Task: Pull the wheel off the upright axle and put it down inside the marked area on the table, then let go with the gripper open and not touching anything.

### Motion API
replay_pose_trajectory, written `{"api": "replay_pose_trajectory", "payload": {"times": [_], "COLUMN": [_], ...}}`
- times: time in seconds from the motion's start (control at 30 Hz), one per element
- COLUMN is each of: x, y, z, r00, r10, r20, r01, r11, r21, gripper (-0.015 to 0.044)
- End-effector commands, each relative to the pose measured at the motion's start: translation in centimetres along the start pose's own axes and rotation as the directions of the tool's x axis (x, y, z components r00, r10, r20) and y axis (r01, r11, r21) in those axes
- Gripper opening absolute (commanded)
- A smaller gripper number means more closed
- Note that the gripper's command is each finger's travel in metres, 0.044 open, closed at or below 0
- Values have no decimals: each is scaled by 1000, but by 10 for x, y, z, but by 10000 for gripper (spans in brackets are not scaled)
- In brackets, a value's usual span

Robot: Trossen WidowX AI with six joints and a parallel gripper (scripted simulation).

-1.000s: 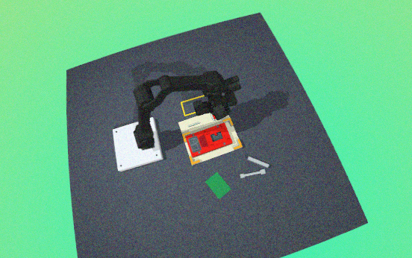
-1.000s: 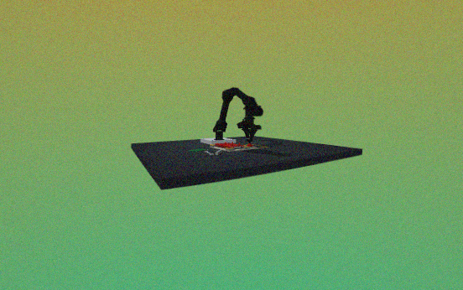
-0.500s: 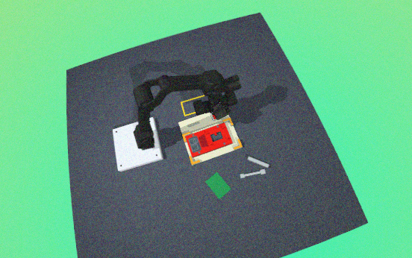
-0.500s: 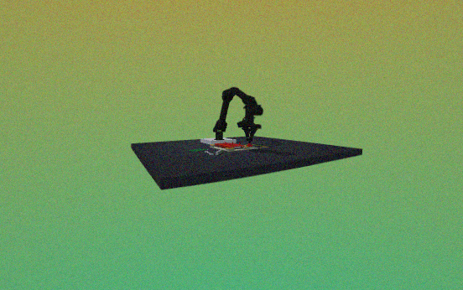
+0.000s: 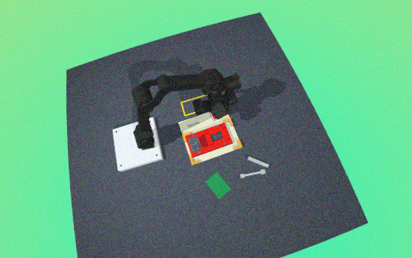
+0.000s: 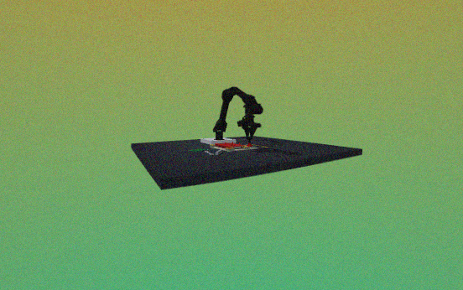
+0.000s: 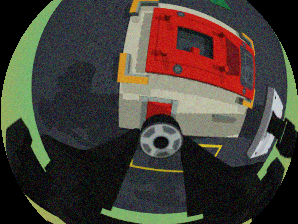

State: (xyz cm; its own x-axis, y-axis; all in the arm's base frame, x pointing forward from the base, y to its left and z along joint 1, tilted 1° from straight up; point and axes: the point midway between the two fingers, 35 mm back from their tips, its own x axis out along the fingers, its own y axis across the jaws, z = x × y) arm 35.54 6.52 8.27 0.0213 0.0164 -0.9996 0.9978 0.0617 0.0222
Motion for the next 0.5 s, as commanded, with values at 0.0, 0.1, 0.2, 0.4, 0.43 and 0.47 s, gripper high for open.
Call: {"api": "replay_pose_trajectory", "payload": {"times": [0.0, 0.1, 0.2, 0.4, 0.43, 0.47], "x": [-6, -7, -8, -10, -11, -11], "y": [2, 2, 2, 1, 1, 1], "z": [0, 0, 0, 0, 0, 0], "r00": [1000, 1000, 1000, 1000, 1000, 1000], "r10": [13, 12, 12, 12, 12, 12], "r20": [-2, -2, -2, -3, -3, -3], "r01": [-13, -12, -12, -12, -12, -12], "r11": [1000, 1000, 1000, 1000, 1000, 1000], "r21": [0, 0, 0, 0, 0, 0], "gripper": [0, 0, 0, 0, 0, 0]}}
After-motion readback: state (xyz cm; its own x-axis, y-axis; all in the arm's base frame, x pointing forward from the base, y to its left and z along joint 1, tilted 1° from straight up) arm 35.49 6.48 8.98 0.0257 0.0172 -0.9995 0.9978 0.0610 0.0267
